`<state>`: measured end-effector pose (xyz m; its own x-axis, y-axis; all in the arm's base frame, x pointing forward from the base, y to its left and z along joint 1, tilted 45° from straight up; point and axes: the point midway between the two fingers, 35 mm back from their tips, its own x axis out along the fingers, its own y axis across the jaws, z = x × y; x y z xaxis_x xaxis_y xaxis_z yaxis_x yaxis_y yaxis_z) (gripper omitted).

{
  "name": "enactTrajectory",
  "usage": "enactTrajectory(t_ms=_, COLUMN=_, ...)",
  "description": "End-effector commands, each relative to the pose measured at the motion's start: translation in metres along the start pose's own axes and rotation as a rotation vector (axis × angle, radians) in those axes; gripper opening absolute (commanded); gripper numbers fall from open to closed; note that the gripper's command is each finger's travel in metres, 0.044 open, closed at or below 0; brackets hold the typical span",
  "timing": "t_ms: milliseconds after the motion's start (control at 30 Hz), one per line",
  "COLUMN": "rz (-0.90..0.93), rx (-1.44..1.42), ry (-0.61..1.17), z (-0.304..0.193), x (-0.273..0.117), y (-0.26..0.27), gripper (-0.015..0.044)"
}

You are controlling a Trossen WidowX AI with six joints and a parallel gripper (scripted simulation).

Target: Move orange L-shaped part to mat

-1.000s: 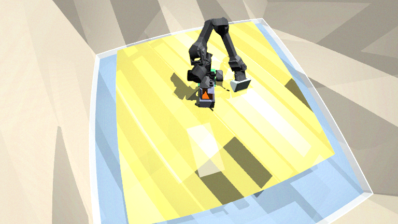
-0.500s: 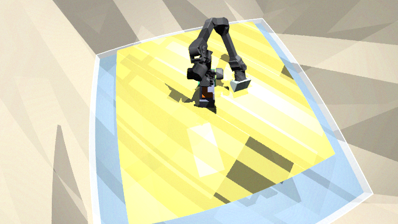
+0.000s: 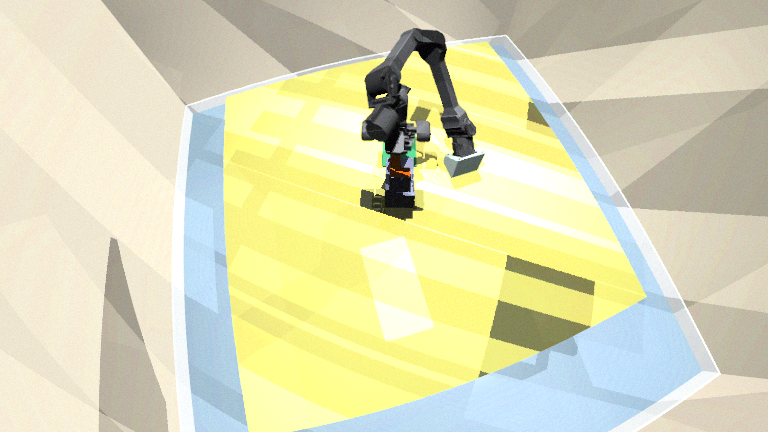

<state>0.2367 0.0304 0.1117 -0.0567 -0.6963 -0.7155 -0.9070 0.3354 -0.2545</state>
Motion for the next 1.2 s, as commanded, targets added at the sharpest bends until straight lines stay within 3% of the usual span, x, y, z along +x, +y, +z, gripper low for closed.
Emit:
enactTrajectory(t_ms=0, rz=0.002, rx=-0.009, ry=0.012, z=-0.020, x=0.003, y=0.002, gripper=0.0000)
enactTrajectory(t_ms=800, rz=-0.054, rx=-0.013, ry=-0.069, z=-0.101, x=0.002, y=0.010, gripper=0.0000)
enactTrajectory(t_ms=1167, rz=-0.060, rx=-0.013, ry=-0.075, z=-0.105, x=0.002, y=0.011, gripper=0.0000)
